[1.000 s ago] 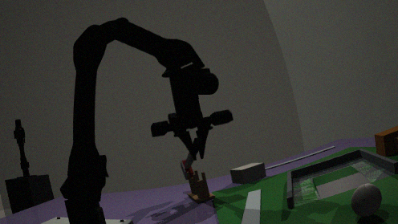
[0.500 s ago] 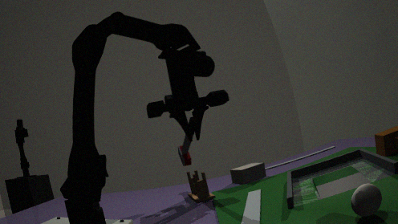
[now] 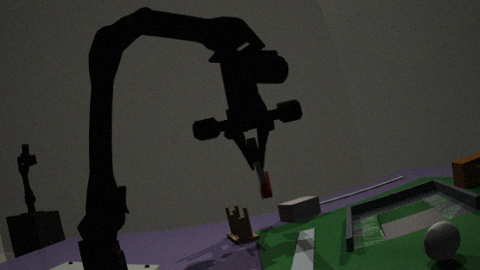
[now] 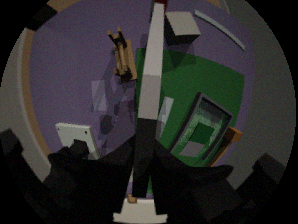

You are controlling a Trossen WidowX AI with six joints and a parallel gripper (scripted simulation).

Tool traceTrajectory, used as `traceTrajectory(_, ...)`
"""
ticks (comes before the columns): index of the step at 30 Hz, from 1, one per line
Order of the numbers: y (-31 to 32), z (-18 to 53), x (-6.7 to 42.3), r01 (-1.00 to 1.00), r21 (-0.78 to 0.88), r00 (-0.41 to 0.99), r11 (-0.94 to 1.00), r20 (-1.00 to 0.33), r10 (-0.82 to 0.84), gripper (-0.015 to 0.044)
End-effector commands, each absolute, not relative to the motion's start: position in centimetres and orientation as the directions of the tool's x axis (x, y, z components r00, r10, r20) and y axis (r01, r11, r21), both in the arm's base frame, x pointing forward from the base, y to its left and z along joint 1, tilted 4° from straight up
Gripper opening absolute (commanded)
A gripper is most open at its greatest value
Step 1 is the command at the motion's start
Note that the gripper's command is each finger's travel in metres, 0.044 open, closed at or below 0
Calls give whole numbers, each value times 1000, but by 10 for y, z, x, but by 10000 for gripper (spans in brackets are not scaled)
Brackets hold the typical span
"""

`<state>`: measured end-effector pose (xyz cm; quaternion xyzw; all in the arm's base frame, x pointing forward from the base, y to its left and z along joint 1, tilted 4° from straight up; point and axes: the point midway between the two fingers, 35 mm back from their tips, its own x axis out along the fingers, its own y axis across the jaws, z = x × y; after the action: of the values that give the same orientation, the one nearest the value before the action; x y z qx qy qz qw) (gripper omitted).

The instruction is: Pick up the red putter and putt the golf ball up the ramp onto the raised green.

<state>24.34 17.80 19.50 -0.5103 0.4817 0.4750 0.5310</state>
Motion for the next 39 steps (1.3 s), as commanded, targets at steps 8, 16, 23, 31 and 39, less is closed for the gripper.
traceTrajectory(8,129,192,265,-960,-70,77,272,-997,16,0)
traceTrajectory(16,91,190,277,-889,-59,74,454,-997,15,0)
traceTrajectory(23,58,187,283,-799,-49,73,599,-997,15,0)
traceTrajectory(31,20,185,285,-667,-37,72,744,-997,15,0)
traceTrajectory(39,-18,182,281,-510,-24,73,860,-997,16,0)
